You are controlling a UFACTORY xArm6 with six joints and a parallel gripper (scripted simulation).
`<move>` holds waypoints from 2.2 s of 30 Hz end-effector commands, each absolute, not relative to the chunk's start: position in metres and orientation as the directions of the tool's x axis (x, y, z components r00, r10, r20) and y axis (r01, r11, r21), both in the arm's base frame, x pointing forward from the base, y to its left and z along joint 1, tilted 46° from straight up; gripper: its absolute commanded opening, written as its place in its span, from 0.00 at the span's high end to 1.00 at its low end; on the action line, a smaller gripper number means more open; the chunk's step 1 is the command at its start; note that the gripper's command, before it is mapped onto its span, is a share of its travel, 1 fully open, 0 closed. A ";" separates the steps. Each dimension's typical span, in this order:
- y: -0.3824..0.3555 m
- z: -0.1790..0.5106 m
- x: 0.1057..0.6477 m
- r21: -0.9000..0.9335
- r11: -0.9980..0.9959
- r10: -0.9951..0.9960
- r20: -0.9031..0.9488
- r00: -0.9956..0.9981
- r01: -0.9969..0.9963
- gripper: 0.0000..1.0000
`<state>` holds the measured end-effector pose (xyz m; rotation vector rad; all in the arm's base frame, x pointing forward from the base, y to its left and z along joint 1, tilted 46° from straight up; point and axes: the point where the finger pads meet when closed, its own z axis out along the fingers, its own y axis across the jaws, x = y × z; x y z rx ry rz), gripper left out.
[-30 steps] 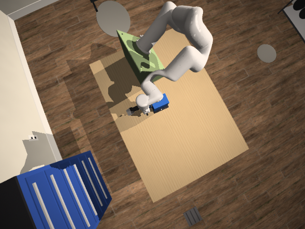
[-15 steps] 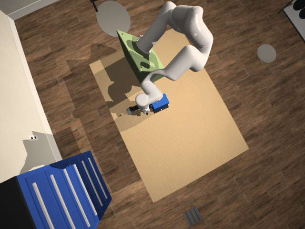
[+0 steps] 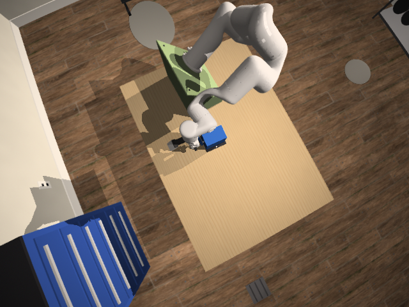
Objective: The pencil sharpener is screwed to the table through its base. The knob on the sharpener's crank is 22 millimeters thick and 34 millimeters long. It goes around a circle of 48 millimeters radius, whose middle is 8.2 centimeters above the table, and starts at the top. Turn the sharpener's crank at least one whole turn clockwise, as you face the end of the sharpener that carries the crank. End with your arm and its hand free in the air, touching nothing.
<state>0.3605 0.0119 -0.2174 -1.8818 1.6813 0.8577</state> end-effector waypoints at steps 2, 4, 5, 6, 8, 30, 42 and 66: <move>0.003 -0.210 0.355 0.056 -0.135 -0.695 -0.717 0.054 -0.989 1.00; -0.001 -0.206 0.353 0.056 -0.135 -0.695 -0.717 0.054 -0.989 1.00; -0.004 -0.204 0.352 0.056 -0.135 -0.695 -0.717 0.054 -0.989 1.00; -0.004 -0.204 0.352 0.056 -0.135 -0.695 -0.717 0.054 -0.989 1.00; -0.006 -0.202 0.351 0.056 -0.135 -0.695 -0.717 0.054 -0.989 1.00; -0.026 -0.182 0.354 0.056 -0.135 -0.695 -0.717 0.054 -0.989 1.00; -0.026 -0.181 0.355 0.056 -0.135 -0.695 -0.717 0.054 -0.989 1.00; -0.038 -0.169 0.368 0.056 -0.135 -0.695 -0.717 0.054 -0.989 1.00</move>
